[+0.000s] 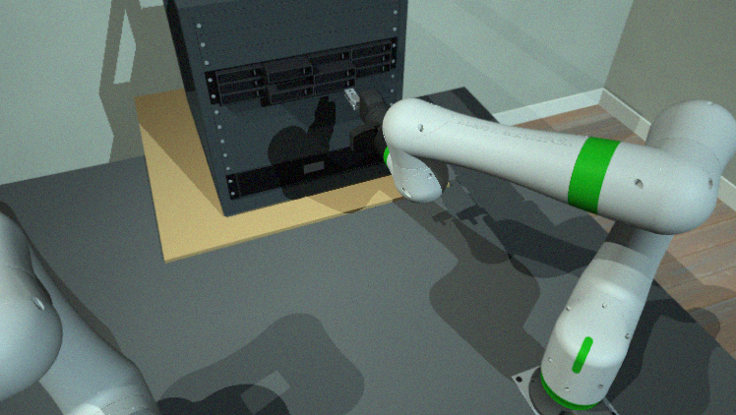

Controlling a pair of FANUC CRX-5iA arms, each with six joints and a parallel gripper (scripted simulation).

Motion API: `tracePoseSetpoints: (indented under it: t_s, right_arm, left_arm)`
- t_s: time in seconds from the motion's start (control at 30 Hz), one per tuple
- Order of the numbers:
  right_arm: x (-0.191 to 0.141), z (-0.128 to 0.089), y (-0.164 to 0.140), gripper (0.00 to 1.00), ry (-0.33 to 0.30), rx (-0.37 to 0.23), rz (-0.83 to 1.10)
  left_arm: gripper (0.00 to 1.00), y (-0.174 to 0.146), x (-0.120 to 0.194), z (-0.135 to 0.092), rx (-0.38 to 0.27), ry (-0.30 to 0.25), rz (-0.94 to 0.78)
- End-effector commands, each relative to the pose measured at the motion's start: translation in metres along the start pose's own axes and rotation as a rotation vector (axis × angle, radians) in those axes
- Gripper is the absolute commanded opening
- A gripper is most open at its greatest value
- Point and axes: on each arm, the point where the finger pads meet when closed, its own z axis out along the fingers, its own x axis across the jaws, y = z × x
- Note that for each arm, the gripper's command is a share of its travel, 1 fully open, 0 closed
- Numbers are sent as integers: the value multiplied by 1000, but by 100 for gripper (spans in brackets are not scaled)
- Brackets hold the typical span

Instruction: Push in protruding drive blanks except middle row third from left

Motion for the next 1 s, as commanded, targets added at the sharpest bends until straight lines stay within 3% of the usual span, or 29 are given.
tracePoseSetpoints:
  t_s: [0.0, 0.37, 0.63, 0.97]
  right_arm:
    - [1, 0, 0, 0, 2, 0, 1]
    - [1, -1, -1, 0, 2, 0, 1]
    - [-8, -13, -17, 0, 2, 0, 1]
    - [-8, 17, -17, 0, 2, 0, 1]
  left_arm:
    - [100, 0, 0, -1, -2, 0, 0]
    - [100, 0, 0, -1, -2, 0, 0]
    - [100, 0, 0, -1, -2, 0, 0]
    - [100, 0, 0, -1, -2, 0, 0]
